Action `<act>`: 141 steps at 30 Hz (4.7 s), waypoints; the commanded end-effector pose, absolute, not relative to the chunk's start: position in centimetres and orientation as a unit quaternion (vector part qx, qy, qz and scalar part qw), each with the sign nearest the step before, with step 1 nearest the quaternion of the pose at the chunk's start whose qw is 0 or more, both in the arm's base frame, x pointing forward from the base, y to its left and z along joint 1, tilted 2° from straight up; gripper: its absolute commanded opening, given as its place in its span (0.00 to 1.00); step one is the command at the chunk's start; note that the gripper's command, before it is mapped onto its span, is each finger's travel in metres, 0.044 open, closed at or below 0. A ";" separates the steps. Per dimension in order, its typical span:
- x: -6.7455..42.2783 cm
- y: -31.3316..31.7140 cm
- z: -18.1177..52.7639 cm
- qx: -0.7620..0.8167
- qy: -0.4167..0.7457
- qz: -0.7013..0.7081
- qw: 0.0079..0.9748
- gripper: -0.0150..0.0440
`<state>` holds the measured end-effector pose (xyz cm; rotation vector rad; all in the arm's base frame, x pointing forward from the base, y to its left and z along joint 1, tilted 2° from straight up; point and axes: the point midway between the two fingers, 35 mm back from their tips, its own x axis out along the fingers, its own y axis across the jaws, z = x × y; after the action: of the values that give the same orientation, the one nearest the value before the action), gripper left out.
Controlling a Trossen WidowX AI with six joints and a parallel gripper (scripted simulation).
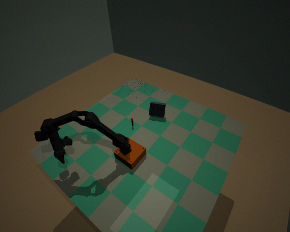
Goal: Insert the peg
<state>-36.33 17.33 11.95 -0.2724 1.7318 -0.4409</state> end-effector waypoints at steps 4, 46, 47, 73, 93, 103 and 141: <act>-35.6 18.5 11.9 -0.107 0.755 -0.194 0.617 1.00; -19.7 31.9 11.1 0.071 0.770 -0.214 0.597 1.00; -19.2 32.1 11.1 0.076 0.769 -0.215 0.597 1.00; -6.9 34.8 10.5 0.184 0.747 -0.253 0.586 1.00; 1.8 34.0 10.0 0.256 0.722 -0.283 0.577 1.00; 6.4 32.9 9.7 0.297 0.699 -0.302 0.576 1.00; 20.5 23.4 8.8 0.427 0.590 -0.382 0.569 1.00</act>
<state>19.80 24.24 8.80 0.9900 1.4027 -0.8915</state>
